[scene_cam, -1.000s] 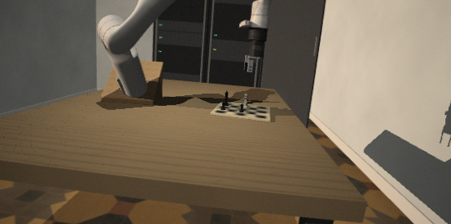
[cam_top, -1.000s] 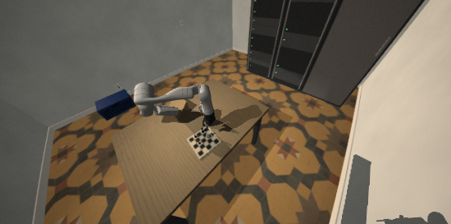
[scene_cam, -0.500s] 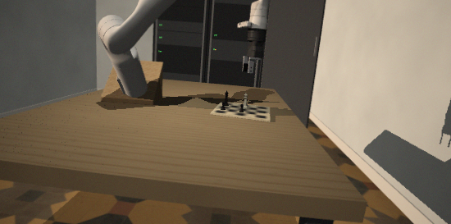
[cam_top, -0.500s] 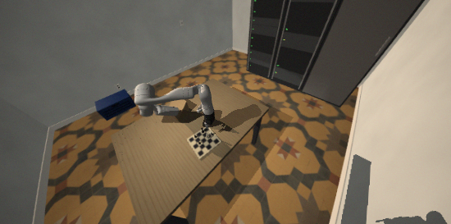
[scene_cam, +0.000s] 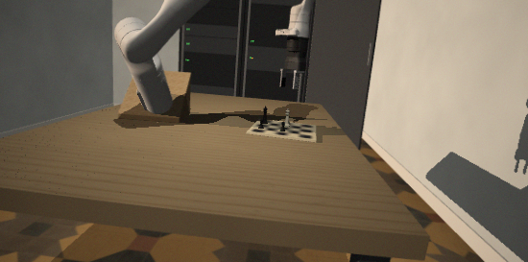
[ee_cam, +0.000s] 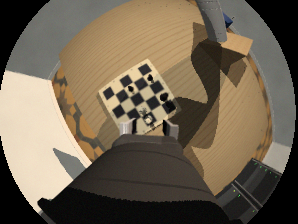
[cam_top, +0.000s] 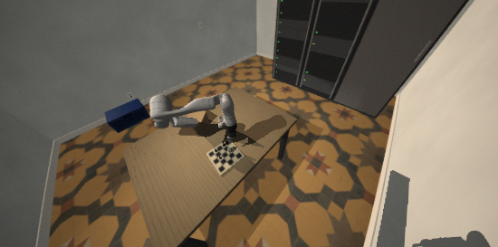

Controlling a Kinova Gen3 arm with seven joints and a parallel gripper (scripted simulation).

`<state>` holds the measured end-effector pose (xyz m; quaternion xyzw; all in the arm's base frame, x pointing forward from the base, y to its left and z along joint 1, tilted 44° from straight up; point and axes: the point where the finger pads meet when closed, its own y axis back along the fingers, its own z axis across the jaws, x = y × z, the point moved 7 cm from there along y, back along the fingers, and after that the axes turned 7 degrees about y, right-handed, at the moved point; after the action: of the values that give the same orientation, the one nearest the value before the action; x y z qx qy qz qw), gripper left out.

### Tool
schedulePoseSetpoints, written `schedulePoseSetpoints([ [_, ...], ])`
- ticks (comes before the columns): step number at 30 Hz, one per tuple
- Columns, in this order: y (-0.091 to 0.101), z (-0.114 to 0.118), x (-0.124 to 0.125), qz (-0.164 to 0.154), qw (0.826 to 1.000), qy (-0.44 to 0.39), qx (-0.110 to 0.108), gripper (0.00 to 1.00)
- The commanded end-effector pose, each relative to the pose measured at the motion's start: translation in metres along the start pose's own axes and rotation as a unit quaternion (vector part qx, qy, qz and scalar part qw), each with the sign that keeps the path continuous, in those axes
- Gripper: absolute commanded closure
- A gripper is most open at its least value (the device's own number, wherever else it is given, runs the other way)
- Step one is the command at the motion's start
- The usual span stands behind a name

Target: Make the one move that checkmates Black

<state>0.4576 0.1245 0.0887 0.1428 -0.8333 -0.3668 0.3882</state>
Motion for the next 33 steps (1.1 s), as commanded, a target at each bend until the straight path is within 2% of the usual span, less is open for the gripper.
schedulePoseSetpoints([
  [1,-0.007,-0.002,0.004,0.008,0.997,0.074,-0.001,0.00],
  [3,-0.009,-0.002,0.003,0.008,0.993,0.117,-0.001,0.00],
  [5,-0.009,-0.002,0.003,0.008,0.993,0.117,-0.001,0.00],
  [8,-0.011,-0.003,0.003,0.007,0.984,0.180,-0.001,0.00],
  [19,-0.019,-0.005,0.000,0.005,0.932,0.362,0.000,0.00],
  [22,-0.019,-0.005,-0.001,0.005,0.928,0.373,0.000,0.00],
  [28,-0.020,-0.005,-0.002,0.004,0.907,0.420,0.001,0.00],
  [33,-0.020,-0.006,-0.004,0.003,0.900,0.437,0.003,0.00],
])
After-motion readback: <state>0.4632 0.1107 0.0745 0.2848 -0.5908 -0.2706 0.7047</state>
